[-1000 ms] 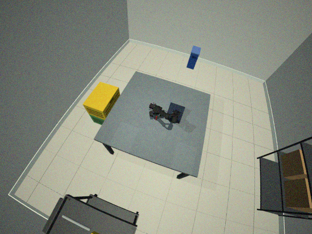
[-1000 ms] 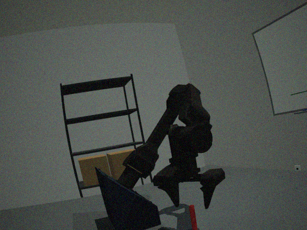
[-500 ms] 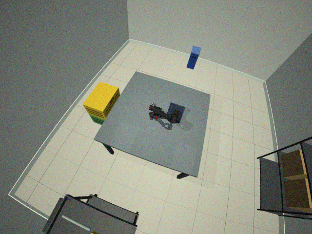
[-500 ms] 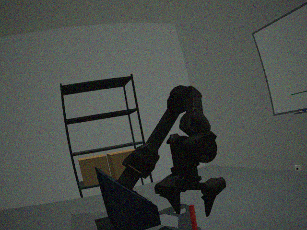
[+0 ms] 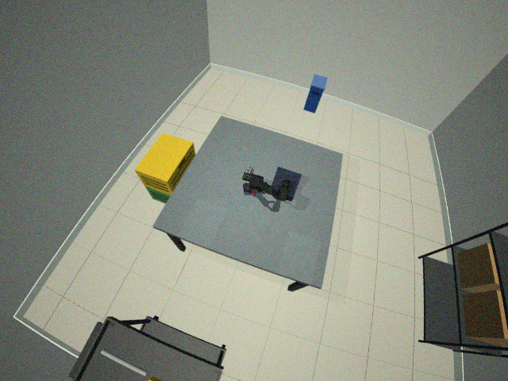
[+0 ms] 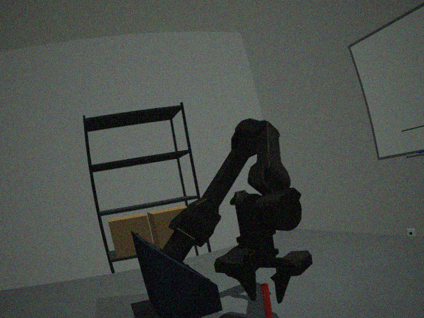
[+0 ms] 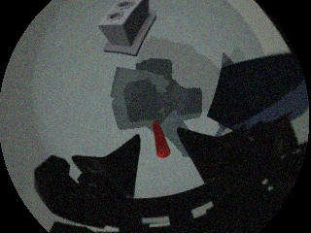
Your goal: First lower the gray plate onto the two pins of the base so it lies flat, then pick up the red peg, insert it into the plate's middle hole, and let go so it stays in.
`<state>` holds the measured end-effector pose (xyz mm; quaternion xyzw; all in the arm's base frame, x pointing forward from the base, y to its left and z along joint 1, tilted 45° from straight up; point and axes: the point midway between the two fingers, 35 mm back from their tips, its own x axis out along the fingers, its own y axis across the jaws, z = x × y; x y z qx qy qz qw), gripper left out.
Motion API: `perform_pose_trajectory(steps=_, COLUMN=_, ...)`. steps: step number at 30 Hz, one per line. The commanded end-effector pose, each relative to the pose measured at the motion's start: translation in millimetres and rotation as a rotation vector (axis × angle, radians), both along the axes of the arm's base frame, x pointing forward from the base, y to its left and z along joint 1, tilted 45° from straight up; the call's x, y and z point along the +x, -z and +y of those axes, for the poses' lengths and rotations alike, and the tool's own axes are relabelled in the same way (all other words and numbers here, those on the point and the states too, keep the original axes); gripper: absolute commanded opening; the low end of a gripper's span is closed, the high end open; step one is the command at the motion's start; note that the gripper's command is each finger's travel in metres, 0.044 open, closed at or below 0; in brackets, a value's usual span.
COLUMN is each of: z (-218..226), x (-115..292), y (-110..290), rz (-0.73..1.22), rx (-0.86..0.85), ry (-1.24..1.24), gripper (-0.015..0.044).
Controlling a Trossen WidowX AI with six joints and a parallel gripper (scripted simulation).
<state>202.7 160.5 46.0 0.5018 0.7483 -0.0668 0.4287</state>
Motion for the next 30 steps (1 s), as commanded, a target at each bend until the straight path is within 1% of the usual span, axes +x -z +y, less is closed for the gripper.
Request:
perform_pose_trajectory(steps=1, z=0, x=0, y=0, rz=0.003, rx=0.003, ry=0.004, gripper=0.0177)
perform_pose_trajectory(steps=6, z=0, x=0, y=0, rz=0.003, rx=0.003, ry=0.004, gripper=0.0046)
perform_pose_trajectory(steps=13, z=0, x=0, y=0, rz=0.003, rx=0.003, ry=0.004, gripper=0.0)
perform_pose_trajectory(steps=19, z=-5, x=3, y=-5, rz=0.002, rx=0.0, ry=0.005, gripper=0.0)
perform_pose_trajectory(steps=30, z=-29, x=12, y=-26, rz=0.0, rx=-0.01, ry=0.006, gripper=0.0)
